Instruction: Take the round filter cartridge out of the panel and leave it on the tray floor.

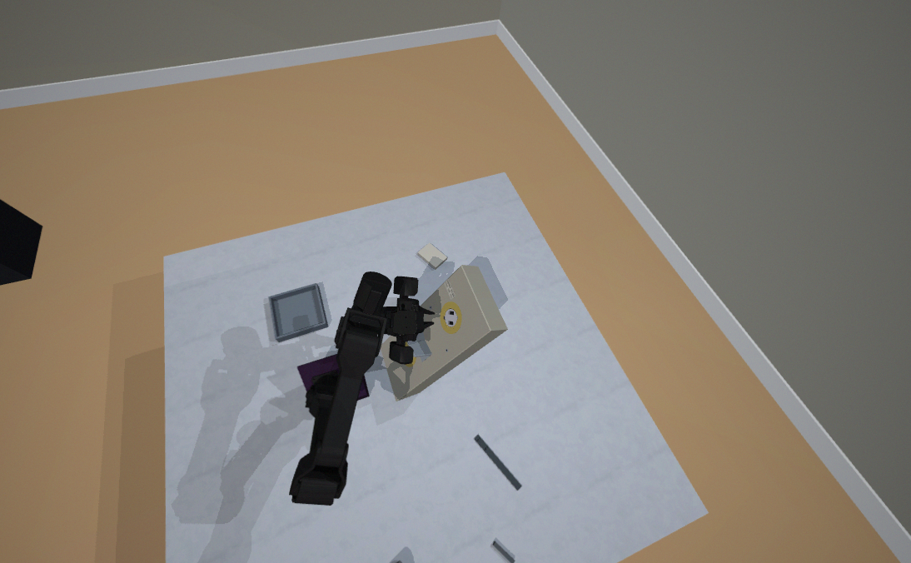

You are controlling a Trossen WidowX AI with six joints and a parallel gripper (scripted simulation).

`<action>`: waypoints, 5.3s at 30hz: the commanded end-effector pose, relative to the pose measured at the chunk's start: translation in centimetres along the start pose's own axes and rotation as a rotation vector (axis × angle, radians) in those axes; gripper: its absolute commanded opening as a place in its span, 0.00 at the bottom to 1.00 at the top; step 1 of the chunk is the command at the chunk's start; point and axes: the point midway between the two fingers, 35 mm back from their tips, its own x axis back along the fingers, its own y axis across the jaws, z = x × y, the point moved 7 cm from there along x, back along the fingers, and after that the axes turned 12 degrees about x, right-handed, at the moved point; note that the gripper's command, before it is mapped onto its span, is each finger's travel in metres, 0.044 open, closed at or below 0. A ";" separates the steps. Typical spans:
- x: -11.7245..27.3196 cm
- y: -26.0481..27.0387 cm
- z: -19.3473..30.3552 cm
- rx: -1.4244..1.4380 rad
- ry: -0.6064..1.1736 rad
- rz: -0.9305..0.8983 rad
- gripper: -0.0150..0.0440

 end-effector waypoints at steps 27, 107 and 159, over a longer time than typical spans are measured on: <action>-3.3 0.1 0.5 0.009 0.017 0.000 0.41; -6.7 -0.1 0.6 0.009 0.007 0.002 0.41; -7.0 0.0 0.5 0.016 -0.007 0.000 0.32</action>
